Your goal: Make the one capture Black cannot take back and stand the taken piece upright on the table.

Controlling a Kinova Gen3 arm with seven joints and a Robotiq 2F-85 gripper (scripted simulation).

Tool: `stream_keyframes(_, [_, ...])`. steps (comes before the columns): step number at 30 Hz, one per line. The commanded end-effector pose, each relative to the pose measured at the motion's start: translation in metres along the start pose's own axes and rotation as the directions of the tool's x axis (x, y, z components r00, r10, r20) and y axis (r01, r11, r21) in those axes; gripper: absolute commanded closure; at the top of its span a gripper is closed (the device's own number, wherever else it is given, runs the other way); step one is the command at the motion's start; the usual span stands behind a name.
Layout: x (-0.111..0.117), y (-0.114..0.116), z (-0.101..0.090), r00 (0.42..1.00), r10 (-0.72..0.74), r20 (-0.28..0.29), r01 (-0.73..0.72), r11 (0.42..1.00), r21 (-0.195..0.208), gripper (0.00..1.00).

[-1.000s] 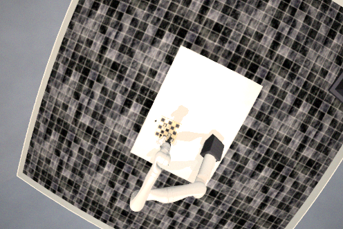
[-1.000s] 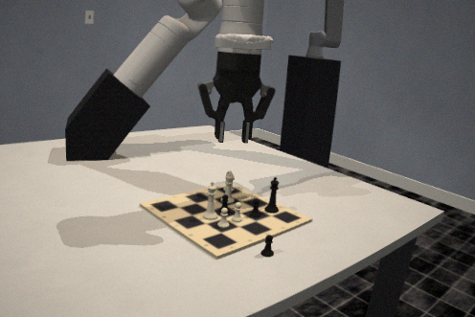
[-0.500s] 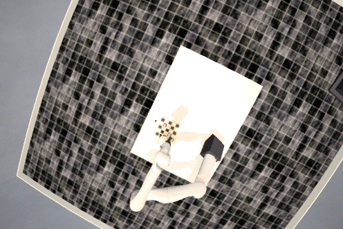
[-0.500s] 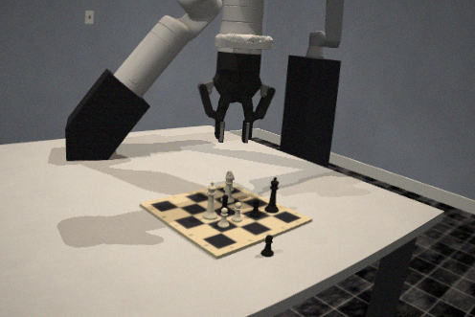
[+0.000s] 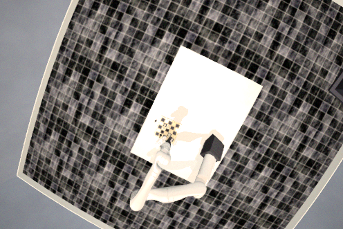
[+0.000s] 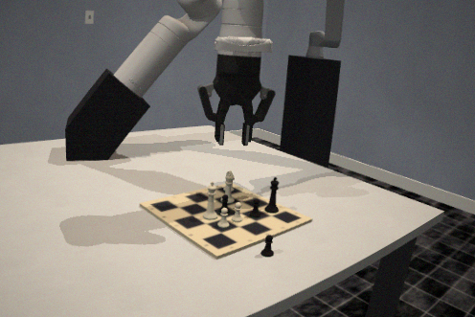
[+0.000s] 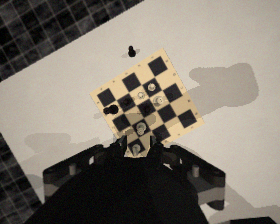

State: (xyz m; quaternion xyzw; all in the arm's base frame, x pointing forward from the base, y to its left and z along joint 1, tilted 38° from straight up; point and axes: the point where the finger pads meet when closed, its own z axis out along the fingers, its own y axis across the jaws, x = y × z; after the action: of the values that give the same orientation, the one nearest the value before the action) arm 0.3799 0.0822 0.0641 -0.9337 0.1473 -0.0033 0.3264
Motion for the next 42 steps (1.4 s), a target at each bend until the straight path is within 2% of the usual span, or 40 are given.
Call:
stream_keyframes(1, [0.000,0.000,0.002,1.000,0.001,0.000,-0.001,1.000,-0.001,0.59])
stream_keyframes(29, [-0.001,0.001,0.040,1.000,0.001,0.000,-0.001,1.000,-0.001,0.59])
stream_keyframes(42, [-0.001,0.002,0.047,1.000,0.001,0.000,-0.001,1.000,-0.001,0.59])
